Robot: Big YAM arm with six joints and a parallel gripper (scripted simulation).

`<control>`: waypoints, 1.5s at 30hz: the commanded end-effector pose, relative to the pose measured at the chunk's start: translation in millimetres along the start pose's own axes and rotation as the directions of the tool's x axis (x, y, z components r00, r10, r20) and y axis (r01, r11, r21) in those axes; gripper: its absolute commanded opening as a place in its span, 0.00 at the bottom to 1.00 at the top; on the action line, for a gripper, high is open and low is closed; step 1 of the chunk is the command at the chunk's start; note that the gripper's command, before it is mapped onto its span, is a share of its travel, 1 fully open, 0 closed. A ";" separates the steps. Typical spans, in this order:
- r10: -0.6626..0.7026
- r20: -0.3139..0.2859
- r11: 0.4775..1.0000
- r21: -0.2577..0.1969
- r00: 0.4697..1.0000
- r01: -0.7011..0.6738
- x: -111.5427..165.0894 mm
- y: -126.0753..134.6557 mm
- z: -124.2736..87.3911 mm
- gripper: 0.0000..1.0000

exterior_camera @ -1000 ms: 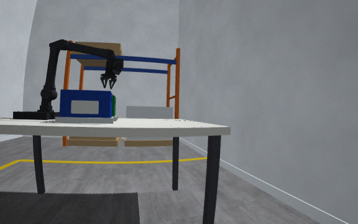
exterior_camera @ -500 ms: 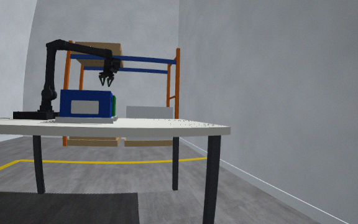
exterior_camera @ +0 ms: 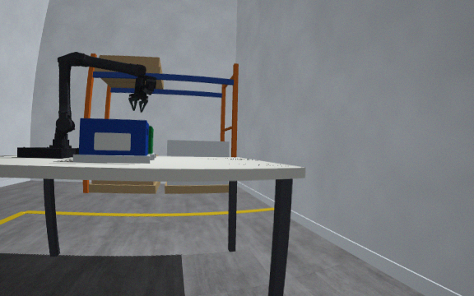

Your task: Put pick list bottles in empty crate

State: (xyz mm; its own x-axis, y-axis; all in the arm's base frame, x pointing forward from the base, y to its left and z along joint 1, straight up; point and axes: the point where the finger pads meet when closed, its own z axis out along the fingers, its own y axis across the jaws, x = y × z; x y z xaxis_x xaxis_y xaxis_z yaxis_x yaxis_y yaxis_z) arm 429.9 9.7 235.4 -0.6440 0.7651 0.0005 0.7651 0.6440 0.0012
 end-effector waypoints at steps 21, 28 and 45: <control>0.026 0.031 0.998 -0.062 0.999 -0.024 85.4 49.1 -66.0 0.61; 0.026 0.021 0.998 -0.050 0.999 -0.025 115.4 64.5 -71.7 0.61; 0.025 0.009 0.999 -0.035 1.000 -0.025 180.9 95.8 -89.5 0.61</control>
State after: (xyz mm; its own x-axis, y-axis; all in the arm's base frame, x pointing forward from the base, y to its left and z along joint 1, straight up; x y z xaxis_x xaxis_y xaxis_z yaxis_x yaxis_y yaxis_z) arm 379.8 194.3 301.2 -0.6480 0.7616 0.0032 0.7616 0.6480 -0.0045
